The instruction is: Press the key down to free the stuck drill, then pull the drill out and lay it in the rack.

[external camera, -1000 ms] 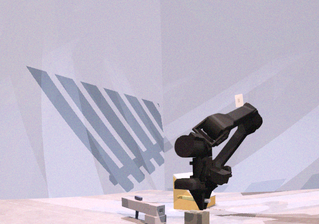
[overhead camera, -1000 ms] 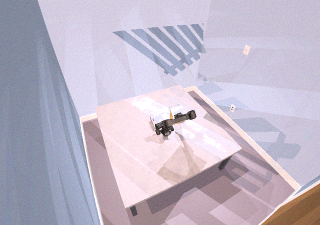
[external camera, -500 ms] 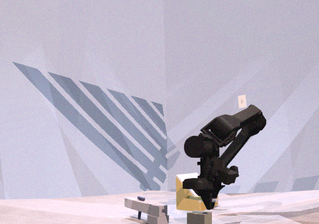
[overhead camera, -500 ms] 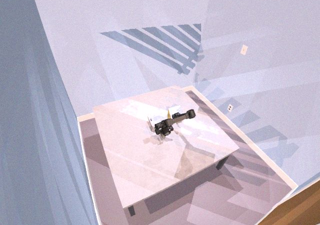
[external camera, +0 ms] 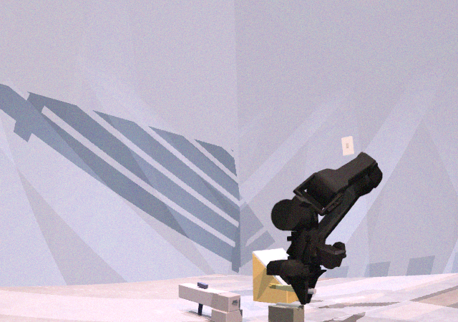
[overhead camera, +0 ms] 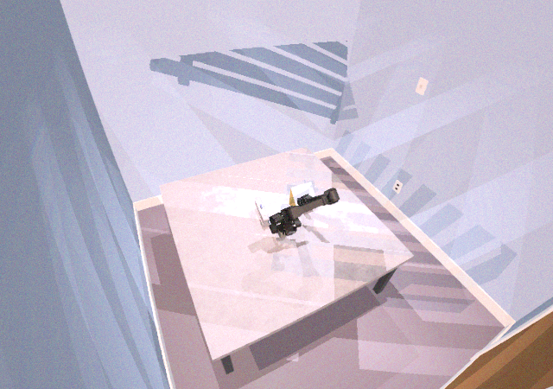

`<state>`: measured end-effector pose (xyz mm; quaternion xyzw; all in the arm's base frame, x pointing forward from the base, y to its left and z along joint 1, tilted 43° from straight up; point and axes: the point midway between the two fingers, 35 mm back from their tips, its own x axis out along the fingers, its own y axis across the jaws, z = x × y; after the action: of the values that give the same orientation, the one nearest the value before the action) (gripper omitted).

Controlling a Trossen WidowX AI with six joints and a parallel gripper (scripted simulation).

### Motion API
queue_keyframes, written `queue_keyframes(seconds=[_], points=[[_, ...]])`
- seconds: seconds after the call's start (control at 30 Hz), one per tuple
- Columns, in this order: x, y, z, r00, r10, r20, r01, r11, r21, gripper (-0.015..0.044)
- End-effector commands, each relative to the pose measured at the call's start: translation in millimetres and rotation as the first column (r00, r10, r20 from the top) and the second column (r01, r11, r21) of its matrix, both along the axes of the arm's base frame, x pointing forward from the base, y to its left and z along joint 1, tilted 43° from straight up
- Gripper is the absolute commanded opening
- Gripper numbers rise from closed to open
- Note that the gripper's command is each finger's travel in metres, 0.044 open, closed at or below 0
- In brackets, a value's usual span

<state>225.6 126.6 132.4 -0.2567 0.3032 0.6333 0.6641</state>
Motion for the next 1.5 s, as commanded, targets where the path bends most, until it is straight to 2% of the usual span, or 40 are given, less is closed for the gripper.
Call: queue_keyframes(seconds=[0.0,1.47], points=[[-1.8,4.8,-7.0,1.0,-0.001,-0.011,0.001,1.0,-0.002,0.0],[-1.5,29.0,-29.6,1.0,-0.001,-0.011,0.001,1.0,-0.001,0.0]])
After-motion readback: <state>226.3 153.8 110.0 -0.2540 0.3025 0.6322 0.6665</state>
